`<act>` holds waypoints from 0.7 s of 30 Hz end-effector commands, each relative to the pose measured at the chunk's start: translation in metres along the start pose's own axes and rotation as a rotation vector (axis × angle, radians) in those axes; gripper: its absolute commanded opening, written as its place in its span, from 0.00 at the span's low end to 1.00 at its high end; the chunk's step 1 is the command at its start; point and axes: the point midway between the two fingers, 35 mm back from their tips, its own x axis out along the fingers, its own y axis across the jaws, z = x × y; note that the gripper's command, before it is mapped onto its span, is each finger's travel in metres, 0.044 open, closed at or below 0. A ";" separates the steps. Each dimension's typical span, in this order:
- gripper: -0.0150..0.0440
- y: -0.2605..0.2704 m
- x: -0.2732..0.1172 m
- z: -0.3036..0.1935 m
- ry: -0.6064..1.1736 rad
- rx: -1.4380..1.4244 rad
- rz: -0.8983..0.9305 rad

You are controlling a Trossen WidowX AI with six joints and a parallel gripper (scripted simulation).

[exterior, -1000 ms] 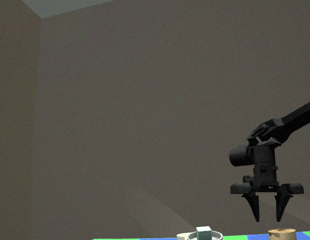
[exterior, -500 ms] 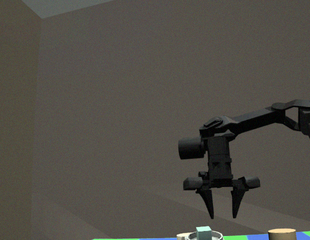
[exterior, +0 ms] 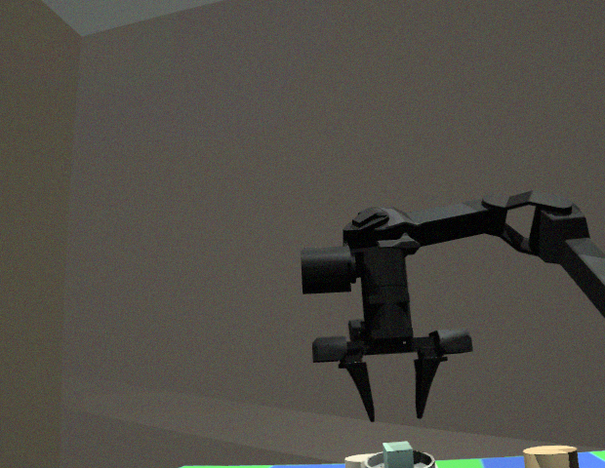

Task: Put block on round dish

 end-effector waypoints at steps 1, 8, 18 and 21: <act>0.69 0.001 0.012 -0.001 -0.007 0.005 -0.004; 0.69 0.002 0.017 -0.001 -0.007 0.005 -0.004; 0.69 0.002 0.033 -0.001 -0.007 0.006 -0.004; 0.69 0.002 0.038 0.000 -0.007 0.006 -0.004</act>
